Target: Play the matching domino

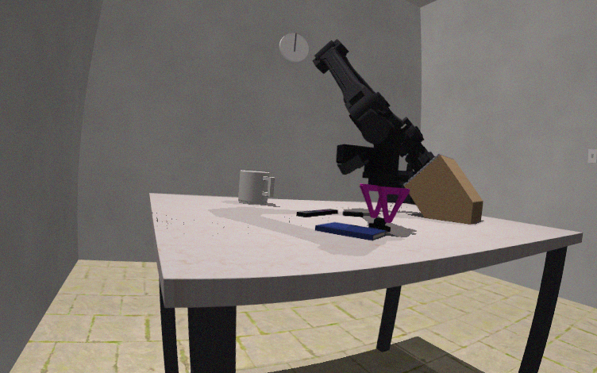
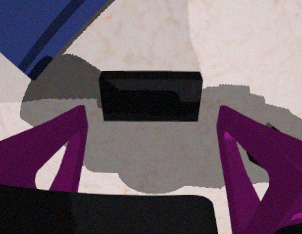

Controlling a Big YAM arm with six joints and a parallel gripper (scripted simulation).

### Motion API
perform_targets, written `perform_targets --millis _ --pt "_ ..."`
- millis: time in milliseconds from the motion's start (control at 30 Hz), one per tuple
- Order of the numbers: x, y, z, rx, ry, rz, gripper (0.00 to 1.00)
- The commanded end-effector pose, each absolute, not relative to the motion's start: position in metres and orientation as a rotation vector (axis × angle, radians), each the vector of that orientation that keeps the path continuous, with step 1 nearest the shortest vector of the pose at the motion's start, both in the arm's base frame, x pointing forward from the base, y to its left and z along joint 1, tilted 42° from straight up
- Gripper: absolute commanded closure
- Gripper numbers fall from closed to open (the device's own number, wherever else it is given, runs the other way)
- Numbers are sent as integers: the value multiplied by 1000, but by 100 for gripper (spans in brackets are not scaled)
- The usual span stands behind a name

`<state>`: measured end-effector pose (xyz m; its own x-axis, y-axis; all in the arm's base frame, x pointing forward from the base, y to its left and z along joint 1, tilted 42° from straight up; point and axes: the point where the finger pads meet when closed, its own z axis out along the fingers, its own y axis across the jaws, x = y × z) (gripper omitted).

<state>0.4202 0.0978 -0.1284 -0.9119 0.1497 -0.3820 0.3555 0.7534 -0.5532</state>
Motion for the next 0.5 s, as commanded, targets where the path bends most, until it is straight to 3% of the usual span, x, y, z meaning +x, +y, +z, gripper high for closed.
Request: perform_targets --millis 0,467 --pt "425 101 -127 393 2630 -910 27" --pt "451 96 -130 438 2599 -864 27"
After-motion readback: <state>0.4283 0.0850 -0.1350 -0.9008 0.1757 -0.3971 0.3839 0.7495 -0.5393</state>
